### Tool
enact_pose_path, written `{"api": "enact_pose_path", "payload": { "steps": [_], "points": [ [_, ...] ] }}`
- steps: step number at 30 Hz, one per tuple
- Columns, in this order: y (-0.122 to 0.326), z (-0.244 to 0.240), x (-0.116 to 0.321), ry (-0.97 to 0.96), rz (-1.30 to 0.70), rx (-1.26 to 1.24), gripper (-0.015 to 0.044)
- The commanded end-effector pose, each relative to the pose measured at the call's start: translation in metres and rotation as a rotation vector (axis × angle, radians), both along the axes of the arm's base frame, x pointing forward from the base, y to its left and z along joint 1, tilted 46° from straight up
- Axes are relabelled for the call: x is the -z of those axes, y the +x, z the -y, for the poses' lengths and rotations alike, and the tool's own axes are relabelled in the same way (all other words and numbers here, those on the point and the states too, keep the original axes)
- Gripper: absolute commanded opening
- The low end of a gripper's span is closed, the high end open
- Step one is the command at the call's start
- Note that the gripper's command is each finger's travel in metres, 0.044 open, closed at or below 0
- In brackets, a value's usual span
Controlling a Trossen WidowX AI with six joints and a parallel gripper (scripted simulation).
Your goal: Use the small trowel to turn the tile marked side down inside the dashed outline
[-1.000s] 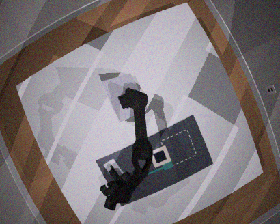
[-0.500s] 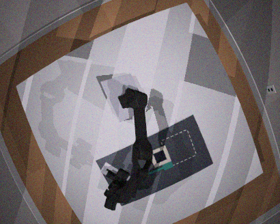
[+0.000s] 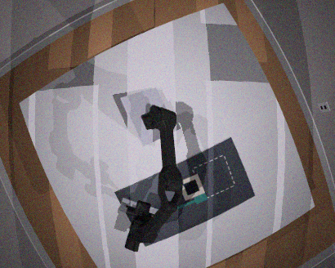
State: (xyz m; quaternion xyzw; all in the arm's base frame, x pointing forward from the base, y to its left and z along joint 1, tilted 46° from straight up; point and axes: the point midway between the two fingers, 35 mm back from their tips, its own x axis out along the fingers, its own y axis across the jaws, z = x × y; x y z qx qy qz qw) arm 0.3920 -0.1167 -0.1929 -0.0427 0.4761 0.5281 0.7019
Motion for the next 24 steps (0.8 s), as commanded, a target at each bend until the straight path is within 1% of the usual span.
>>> {"api": "enact_pose_path", "payload": {
  "steps": [1, 19, 21, 24],
  "points": [
    [0.000, 0.000, 0.000, 0.001, 0.004, -0.003, 0.0270],
    [0.000, 0.000, 0.000, 0.001, 0.004, -0.003, 0.0270],
    [0.000, 0.007, -0.007, 0.001, 0.008, -0.006, 0.0270],
    [-0.003, 0.030, -0.031, 0.001, 0.018, -0.018, 0.0270]
  ]
}}
